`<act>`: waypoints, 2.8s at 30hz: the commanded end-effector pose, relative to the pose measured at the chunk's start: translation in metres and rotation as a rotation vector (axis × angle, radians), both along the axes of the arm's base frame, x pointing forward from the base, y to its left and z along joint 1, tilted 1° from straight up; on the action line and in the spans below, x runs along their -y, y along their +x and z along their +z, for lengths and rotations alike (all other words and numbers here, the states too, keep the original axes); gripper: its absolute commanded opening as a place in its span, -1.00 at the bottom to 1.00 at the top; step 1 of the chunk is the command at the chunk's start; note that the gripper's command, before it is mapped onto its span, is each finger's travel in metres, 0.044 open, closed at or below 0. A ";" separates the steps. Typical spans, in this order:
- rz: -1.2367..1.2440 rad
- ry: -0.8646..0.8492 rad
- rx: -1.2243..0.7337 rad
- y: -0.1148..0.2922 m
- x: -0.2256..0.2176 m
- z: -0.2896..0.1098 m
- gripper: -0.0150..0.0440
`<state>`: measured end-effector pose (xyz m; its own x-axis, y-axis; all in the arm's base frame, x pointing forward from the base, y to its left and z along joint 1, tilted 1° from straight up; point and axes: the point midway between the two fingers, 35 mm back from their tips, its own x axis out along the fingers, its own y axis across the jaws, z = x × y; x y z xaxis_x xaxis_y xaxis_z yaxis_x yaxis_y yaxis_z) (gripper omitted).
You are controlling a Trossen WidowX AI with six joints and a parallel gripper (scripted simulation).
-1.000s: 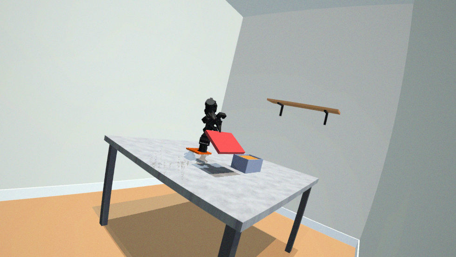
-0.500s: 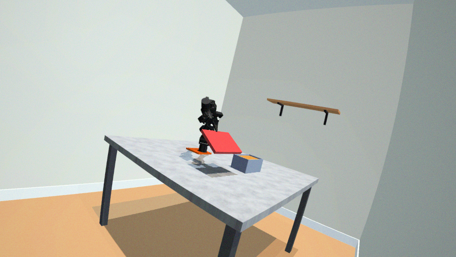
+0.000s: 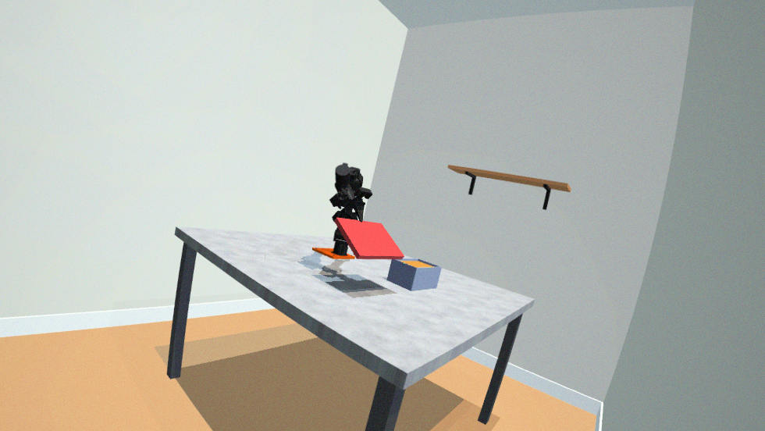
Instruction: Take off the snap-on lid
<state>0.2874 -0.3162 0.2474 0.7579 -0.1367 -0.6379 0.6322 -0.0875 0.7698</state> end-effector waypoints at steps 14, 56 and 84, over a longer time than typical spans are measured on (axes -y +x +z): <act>0.008 0.000 0.008 0.001 -0.003 -0.016 -0.49; 0.008 0.000 0.008 0.001 -0.002 -0.049 -0.49; 0.008 0.000 0.008 0.001 -0.002 -0.072 -0.49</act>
